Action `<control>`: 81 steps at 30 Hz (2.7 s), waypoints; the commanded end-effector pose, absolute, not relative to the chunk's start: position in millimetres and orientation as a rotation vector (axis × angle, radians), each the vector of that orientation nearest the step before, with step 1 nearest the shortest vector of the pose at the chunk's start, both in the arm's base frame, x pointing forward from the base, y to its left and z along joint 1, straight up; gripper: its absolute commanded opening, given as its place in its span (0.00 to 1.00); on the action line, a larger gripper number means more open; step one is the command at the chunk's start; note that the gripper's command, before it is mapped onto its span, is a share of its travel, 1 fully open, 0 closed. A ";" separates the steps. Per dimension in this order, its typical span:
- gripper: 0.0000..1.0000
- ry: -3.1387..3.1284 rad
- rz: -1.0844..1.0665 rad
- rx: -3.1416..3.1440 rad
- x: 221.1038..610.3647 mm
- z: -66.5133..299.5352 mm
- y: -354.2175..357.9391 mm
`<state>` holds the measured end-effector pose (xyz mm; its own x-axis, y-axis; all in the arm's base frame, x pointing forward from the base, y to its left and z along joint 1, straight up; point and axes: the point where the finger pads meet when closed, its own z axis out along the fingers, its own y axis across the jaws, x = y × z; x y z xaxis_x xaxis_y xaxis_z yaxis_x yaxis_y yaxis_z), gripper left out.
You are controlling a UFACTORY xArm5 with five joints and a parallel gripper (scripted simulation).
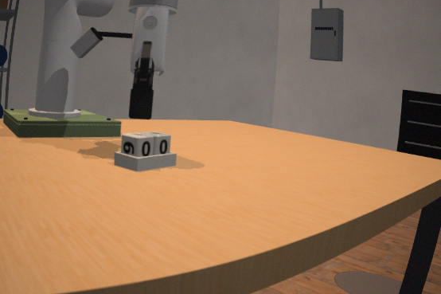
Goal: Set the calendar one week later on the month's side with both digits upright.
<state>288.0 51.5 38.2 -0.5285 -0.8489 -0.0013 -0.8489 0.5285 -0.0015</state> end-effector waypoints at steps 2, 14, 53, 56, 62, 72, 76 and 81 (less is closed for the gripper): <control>1.00 2.742 -0.002 -1.523 289.2 39.0 51.7; 1.00 2.742 -0.003 -1.523 304.9 40.4 48.7; 1.00 2.743 -0.003 -1.523 394.3 47.7 32.0; 1.00 2.743 -0.003 -1.523 397.8 47.9 31.4; 1.00 2.743 -0.003 -1.523 397.8 47.9 31.4; 1.00 2.743 -0.003 -1.523 397.8 47.9 31.4; 1.00 2.743 -0.003 -1.523 397.8 47.9 31.4; 1.00 2.743 -0.003 -1.523 397.8 47.9 31.4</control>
<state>396.5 31.3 46.8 -0.5285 -0.8490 -0.0008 -0.8490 0.5285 -0.0011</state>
